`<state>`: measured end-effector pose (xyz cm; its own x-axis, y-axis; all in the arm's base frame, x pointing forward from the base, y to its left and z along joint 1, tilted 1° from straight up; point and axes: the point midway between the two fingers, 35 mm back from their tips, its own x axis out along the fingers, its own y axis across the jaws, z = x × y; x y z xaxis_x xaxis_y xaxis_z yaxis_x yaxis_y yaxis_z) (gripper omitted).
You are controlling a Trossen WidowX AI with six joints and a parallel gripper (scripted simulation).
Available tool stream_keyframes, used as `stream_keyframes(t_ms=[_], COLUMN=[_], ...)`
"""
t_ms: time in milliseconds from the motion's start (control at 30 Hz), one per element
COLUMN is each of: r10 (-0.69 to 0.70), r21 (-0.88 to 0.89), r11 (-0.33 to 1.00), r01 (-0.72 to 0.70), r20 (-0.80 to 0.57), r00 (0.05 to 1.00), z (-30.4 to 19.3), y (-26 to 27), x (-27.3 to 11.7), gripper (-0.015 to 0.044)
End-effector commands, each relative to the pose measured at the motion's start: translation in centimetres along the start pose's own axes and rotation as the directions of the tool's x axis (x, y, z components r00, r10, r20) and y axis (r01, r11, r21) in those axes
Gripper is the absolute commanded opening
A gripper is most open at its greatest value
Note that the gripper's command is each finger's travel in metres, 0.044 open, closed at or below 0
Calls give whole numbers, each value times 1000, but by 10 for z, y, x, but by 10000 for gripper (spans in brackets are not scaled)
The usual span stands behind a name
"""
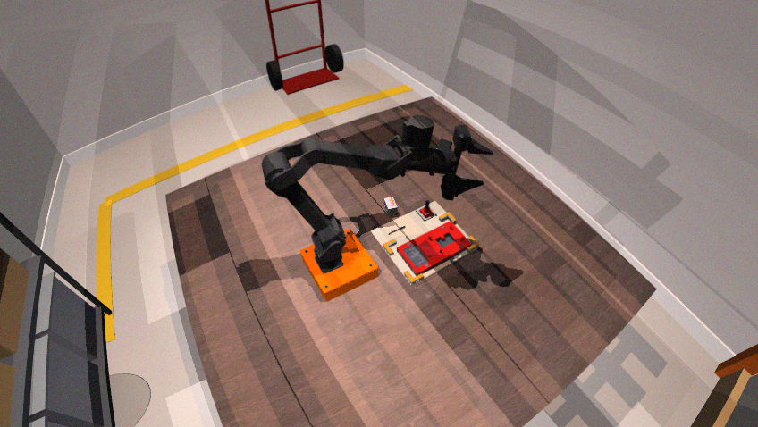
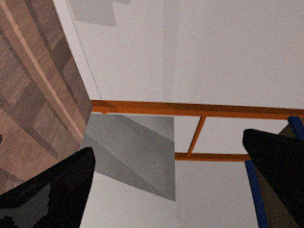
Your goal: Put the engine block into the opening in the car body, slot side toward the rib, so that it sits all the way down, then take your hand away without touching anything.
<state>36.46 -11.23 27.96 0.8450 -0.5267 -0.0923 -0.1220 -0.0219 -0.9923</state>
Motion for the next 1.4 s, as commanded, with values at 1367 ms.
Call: stream_keyframes(t_ms=[1367], r10=[832], r21=[-932], r11=[362], r01=[-39], r20=[303], r00=[464], z=[149], y=[145], x=[-98], gripper=[440])
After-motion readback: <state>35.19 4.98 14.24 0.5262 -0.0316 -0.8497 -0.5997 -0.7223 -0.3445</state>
